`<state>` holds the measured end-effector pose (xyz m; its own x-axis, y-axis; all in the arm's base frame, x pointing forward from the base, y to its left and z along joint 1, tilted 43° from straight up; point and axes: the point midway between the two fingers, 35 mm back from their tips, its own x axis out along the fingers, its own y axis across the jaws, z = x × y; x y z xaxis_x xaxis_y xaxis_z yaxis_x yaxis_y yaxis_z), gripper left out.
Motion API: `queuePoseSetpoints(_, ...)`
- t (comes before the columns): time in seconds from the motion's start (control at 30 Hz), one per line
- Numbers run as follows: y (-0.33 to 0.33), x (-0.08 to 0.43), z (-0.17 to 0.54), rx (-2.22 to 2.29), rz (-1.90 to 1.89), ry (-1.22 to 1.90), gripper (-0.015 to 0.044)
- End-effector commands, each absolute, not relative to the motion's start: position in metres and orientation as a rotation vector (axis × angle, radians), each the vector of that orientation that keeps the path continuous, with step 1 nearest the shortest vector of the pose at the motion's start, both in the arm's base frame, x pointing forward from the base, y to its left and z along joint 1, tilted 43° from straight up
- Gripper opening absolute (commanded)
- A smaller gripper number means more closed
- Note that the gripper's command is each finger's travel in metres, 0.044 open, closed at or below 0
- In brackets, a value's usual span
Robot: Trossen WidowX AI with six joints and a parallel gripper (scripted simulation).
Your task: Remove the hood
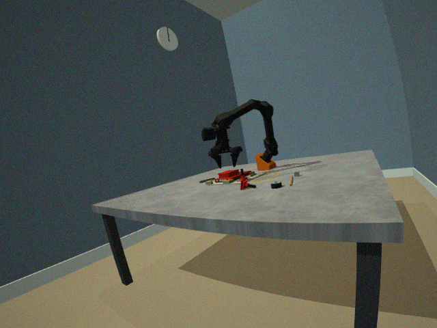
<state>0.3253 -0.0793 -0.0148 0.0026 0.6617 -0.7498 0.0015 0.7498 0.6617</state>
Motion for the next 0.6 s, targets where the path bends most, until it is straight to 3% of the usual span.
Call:
queuePoseSetpoints(0.0,-0.075,0.323,-0.019,0.578,0.565,1.5,0.044)
queuePoseSetpoints(0.57,-0.065,0.322,-0.029,0.579,0.566,1.5,0.044)
